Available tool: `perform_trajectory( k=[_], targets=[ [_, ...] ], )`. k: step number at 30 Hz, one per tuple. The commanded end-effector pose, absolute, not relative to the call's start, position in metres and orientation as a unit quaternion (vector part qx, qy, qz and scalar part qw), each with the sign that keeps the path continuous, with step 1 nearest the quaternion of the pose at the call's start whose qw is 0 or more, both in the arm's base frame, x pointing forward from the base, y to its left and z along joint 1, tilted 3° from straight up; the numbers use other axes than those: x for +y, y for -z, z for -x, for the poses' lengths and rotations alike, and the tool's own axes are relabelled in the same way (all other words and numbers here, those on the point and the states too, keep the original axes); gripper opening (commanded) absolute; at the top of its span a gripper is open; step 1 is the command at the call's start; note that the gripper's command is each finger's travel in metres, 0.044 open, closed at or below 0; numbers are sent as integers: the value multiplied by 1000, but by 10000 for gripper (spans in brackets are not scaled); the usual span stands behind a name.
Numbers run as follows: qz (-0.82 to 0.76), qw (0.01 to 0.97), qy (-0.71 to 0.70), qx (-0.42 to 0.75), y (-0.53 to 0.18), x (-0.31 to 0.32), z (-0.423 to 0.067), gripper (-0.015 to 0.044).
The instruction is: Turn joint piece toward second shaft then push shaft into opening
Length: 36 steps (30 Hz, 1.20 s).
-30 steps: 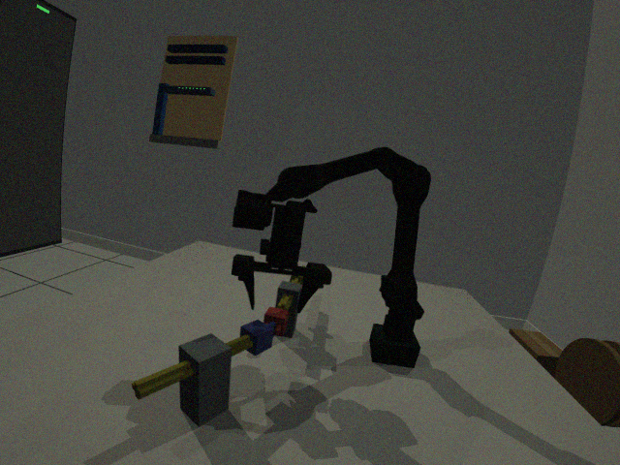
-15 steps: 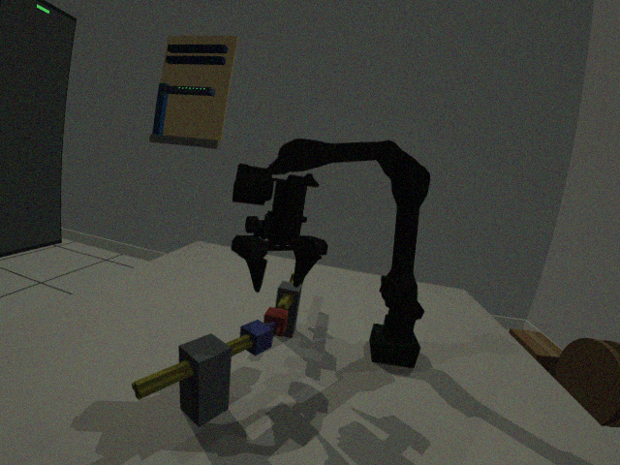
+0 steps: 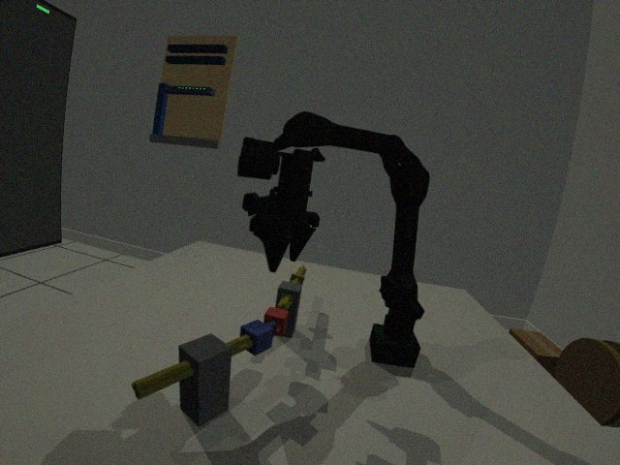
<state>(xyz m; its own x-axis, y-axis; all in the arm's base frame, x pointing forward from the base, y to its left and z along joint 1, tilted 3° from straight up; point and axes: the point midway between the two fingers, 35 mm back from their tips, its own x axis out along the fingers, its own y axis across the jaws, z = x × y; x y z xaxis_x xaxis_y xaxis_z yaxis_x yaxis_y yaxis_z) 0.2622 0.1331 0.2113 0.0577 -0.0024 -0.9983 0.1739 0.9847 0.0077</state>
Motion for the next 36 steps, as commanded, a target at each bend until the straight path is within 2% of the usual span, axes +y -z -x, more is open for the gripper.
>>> perform_trajectory(
  k=[1,10,36],
  targets=[
    [-24,728,32,685,-220,132,-260,440],
    [-40,724,39,687,-219,131,-260,440],
    [-404,570,232,676,-183,75,-268,440]
  ],
)
